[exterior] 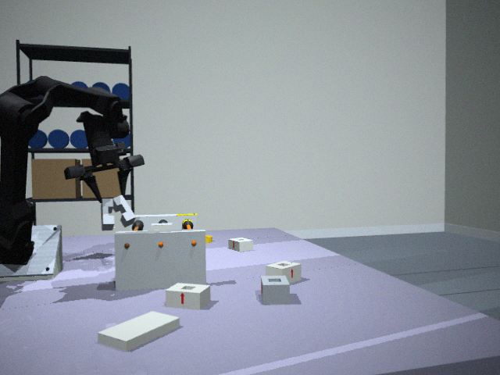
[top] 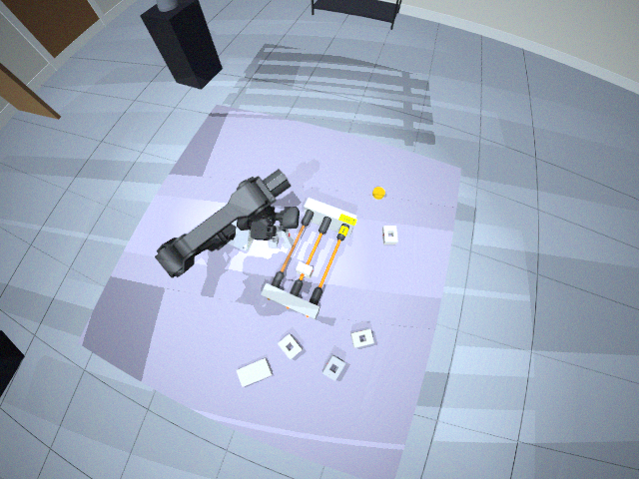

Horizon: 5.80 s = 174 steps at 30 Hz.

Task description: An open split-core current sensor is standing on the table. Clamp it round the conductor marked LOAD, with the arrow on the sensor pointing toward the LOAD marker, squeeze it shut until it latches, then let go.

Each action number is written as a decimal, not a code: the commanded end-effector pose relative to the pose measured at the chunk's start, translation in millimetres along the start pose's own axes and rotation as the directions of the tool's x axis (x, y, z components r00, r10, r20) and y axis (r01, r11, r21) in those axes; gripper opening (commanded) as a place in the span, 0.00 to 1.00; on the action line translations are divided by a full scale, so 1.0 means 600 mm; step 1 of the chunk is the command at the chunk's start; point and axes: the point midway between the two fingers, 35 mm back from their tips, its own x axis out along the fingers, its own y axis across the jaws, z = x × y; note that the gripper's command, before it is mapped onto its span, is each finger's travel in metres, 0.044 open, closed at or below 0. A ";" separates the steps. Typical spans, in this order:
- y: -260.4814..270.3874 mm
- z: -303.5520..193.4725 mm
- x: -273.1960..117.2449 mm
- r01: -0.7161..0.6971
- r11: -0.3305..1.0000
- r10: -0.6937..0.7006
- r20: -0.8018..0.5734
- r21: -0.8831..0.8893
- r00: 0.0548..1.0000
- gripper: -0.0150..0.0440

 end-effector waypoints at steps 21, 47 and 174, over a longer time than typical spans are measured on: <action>0.178 0.054 0.021 -0.058 0.968 0.060 0.000 0.243 0.998 0.25; 0.260 0.099 0.087 -0.076 0.934 0.072 0.023 0.348 0.997 0.25; 0.284 0.120 0.149 0.156 0.938 -0.157 -0.024 0.308 0.987 1.00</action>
